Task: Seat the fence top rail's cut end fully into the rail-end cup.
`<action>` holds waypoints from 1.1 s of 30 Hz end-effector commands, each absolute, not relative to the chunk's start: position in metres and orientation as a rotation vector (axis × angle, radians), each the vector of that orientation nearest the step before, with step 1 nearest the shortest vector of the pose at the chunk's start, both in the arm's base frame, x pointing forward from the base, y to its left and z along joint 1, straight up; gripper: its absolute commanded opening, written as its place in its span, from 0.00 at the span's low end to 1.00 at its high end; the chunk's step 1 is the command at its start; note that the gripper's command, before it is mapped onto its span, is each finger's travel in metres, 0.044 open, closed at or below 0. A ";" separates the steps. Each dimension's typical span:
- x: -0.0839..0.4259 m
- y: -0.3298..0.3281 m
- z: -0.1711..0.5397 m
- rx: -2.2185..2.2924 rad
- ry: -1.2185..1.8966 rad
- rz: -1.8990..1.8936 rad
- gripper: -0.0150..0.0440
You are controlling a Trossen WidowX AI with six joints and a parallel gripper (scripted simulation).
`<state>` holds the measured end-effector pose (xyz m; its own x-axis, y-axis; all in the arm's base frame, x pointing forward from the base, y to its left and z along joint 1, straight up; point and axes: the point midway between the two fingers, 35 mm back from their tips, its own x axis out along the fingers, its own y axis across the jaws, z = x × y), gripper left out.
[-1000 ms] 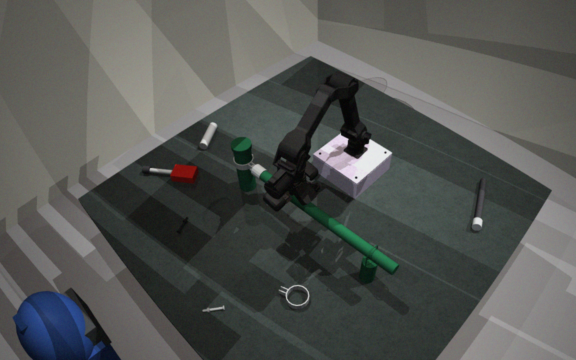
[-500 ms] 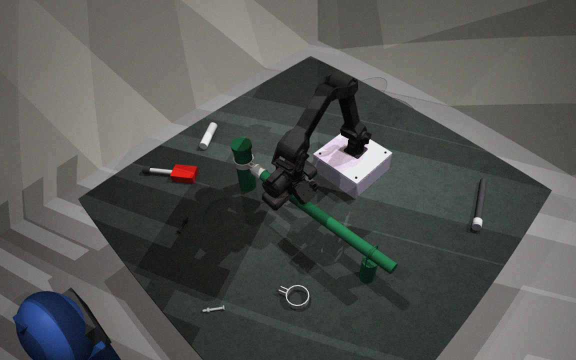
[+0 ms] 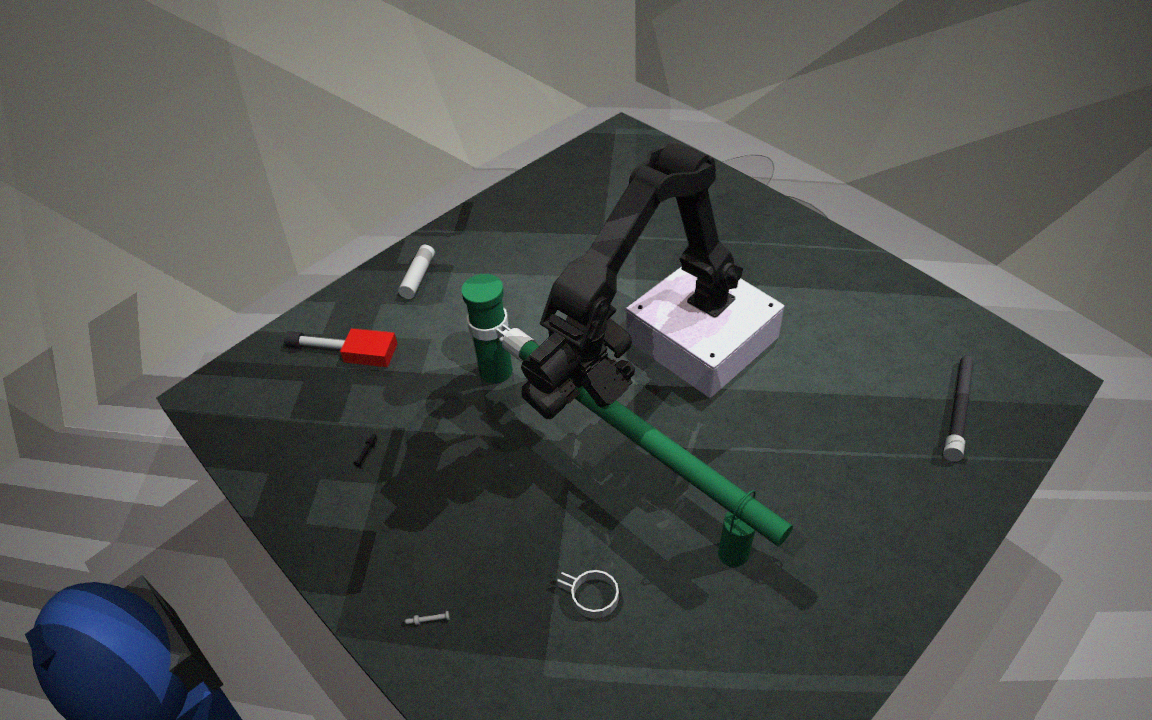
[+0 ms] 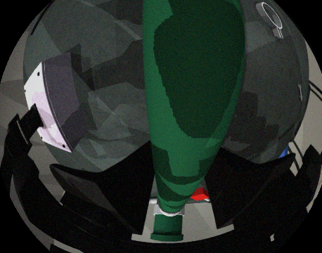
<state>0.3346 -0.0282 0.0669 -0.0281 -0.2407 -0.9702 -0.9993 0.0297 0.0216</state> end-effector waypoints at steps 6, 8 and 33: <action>0.335 -0.028 0.067 -1.354 1.418 1.082 0.25; 0.335 -0.028 0.067 -1.354 1.418 1.082 0.25; 0.335 0.011 0.107 -1.351 1.416 1.086 1.00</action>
<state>0.3359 0.0079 0.1022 -0.0269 -0.2398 -0.9704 -0.9995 0.0211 0.0225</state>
